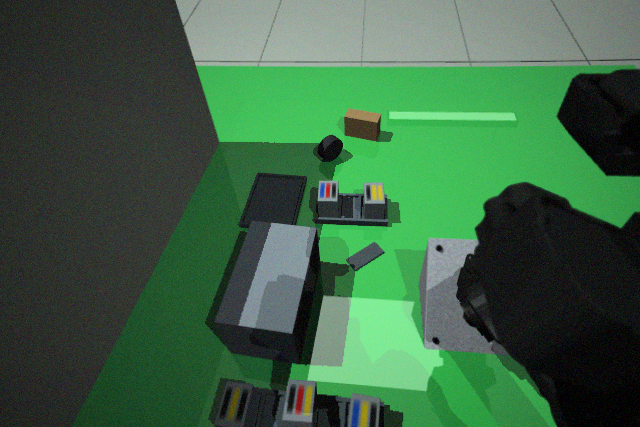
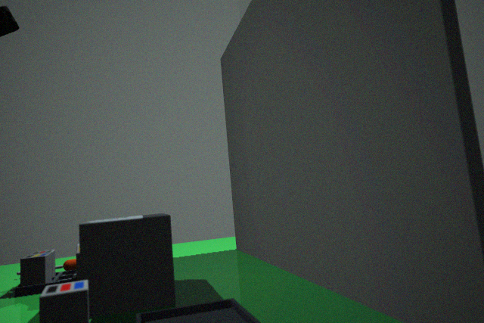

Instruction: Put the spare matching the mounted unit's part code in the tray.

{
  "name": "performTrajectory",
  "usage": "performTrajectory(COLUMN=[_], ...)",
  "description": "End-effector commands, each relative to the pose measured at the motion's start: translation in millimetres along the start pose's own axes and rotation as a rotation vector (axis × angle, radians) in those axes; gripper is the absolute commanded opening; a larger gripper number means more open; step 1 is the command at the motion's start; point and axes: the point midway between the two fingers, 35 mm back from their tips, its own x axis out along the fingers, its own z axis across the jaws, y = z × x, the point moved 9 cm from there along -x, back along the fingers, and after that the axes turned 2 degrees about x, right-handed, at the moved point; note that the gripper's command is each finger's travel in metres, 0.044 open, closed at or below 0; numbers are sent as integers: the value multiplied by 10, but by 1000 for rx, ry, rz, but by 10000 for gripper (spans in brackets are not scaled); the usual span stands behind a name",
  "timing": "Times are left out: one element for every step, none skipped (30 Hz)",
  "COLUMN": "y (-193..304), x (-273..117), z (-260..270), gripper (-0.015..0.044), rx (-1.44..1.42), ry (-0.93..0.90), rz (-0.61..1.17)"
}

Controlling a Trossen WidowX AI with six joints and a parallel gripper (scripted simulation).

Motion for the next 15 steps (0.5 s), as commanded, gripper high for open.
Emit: performTrajectory(y=[0, 0, 0, 0, 0, 0, -15, -61, -137, -231, -326, -421, -516, -611, -706], x=[0, 0, 0, 0, 0, 0, 11, 43, 94, 151, 202, 248, 288, 323, 352], z=[0, 0, 0, 0, 0, 0, 8, 34, 79, 136, 197, 261, 328, 397, 468], gripper=[426, 440, 440, 440, 440, 440, 440, 440, 440, 440, 440, 440, 440, 440, 440], rx=[0, 0, 0, 0, 0, 0, 1, 3, 6, 12, 18, 26, 34, 43, 52], ry=[0, 0, 0, 0, 0, 0, -7, -28, -63, -108, -155, -203, -253, -304, -358], rz=[0, 0, 0, 0, 0, 0, -8, -32, -72, -119, -166, -211, -256, -298, -340])
